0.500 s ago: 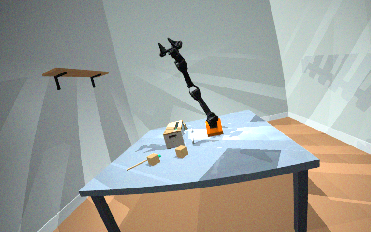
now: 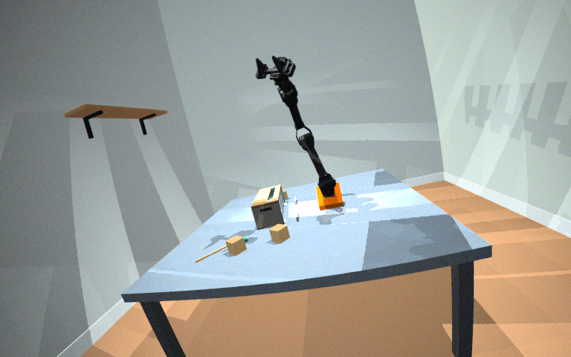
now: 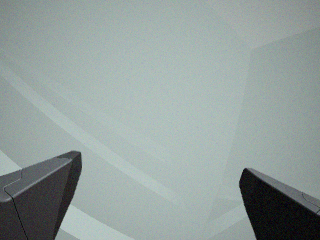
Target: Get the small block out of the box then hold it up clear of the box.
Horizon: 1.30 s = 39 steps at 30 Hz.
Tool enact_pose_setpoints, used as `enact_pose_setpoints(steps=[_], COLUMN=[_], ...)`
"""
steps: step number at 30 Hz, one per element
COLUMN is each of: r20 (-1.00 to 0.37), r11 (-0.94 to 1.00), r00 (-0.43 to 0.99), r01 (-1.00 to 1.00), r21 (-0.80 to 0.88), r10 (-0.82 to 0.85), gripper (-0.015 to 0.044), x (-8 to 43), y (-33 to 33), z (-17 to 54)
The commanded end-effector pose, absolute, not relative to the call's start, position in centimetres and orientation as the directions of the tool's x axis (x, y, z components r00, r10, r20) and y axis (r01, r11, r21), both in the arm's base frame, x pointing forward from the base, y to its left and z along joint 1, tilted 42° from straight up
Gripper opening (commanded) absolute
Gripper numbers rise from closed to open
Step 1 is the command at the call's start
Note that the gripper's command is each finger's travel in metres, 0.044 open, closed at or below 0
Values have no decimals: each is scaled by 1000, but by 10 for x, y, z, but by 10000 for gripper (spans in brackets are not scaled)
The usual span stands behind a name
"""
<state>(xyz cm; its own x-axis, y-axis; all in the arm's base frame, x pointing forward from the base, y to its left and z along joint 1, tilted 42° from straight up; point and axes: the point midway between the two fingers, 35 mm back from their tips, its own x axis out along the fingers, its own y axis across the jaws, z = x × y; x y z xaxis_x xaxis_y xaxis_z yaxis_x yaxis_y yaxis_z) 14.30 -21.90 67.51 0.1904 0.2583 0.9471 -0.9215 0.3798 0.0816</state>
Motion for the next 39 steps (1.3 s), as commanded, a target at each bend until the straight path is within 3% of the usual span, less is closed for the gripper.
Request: enact_pose_setpoints(steps=[1,10,17,27,33,39], r20=[919,778,561,122,-132,-409], r11=[523,665,627,259,23,-204], r00=[140,179,283,538,661,693], r01=[-849,-652,-391,-186,-220,-362], r21=[-80,-365,-674,-948,-975,-910], r10=[368,602,778,834,739,594], gripper=[400,400,400,400,400,400], x=[93,35,32,112,177,241], y=[-171,-57,58,177,194,185], z=[689,686,655,558,490,407])
